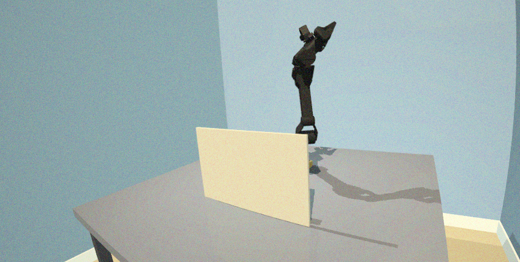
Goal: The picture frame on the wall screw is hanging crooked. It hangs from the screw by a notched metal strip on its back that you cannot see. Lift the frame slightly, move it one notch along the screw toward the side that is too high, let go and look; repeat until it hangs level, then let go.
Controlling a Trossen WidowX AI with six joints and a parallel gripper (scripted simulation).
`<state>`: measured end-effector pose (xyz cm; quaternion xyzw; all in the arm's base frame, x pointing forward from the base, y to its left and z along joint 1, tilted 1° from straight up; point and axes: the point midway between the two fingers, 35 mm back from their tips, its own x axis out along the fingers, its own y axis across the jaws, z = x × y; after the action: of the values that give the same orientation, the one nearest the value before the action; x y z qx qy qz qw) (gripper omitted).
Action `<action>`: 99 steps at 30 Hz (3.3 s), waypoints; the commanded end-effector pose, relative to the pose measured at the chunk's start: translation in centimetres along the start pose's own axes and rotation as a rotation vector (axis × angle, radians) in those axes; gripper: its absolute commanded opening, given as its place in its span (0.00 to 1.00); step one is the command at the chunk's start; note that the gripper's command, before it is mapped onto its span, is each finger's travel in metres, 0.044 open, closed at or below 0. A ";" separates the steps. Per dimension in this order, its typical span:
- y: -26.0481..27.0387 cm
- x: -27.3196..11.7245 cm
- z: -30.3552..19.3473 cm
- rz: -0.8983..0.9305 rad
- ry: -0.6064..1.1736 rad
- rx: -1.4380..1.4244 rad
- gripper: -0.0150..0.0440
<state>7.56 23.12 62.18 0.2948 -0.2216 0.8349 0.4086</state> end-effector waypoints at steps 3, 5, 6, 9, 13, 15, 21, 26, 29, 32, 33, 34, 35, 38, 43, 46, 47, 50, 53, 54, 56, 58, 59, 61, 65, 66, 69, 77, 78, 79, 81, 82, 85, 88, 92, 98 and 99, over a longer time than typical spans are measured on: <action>2.3 0.8 -0.5 0.080 -0.026 0.112 0.80; 5.5 1.6 -1.0 0.191 -0.054 0.264 0.71; 7.1 1.8 -1.2 0.248 -0.064 0.341 0.69; 11.8 1.9 -1.3 0.423 -0.084 0.570 0.69; 17.7 0.6 -0.6 0.669 -0.080 0.872 0.69; 20.1 -0.5 -0.1 0.787 -0.066 1.007 0.69; 25.5 -4.8 1.9 1.130 0.015 1.358 0.69; 28.2 -9.4 3.6 1.421 0.126 1.602 0.69; 29.0 -12.5 4.6 1.608 0.217 1.730 0.69; 29.3 -15.8 5.5 1.802 0.326 1.837 0.69; 29.3 -16.8 5.7 1.867 0.366 1.866 0.69; 29.2 -17.9 5.9 1.933 0.408 1.893 0.69; 29.1 -19.0 6.1 2.000 0.452 1.916 0.69; 28.3 -22.2 6.5 2.201 0.595 1.963 0.69; 26.1 -27.2 6.4 2.542 0.873 1.955 0.69; 24.4 -30.0 5.9 2.745 1.061 1.887 0.69; 23.8 -30.9 5.6 2.812 1.127 1.852 0.69; 21.7 -33.3 4.6 3.004 1.331 1.707 0.69; 19.3 -35.5 3.5 3.183 1.469 1.514 0.69; 18.4 -36.2 3.1 3.242 1.515 1.435 0.69; 16.7 -37.4 2.0 3.354 1.606 1.256 0.69; 15.4 -38.3 1.0 3.428 1.678 1.105 0.69; 15.0 -38.6 0.5 3.453 1.724 1.031 0.69; 13.7 -39.4 -1.1 3.510 1.857 0.800 0.69; 10.7 -41.2 -6.0 3.544 2.148 0.068 0.69; 10.1 -41.5 -7.3 3.522 2.199 -0.127 0.69; 8.6 -42.2 -11.1 3.408 2.282 -0.640 0.69; 7.8 -42.5 -13.7 3.290 2.296 -0.968 0.69; 7.8 -42.5 -13.7 3.290 2.296 -0.968 0.69; 7.8 -42.5 -13.7 3.290 2.296 -0.968 0.69; 7.8 -42.5 -13.7 3.290 2.296 -0.968 0.69; 7.8 -42.5 -13.7 3.290 2.296 -0.968 0.69; 7.8 -42.5 -13.7 3.290 2.296 -0.968 0.69; 7.8 -42.5 -13.7 3.290 2.296 -0.968 0.69; 7.8 -42.5 -13.7 3.290 2.296 -0.968 0.69; 7.8 -42.5 -13.7 3.290 2.296 -0.968 0.69; 7.8 -42.5 -13.7 3.290 2.296 -0.968 0.69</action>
<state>17.89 3.56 22.60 0.7877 0.0725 0.0084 0.6117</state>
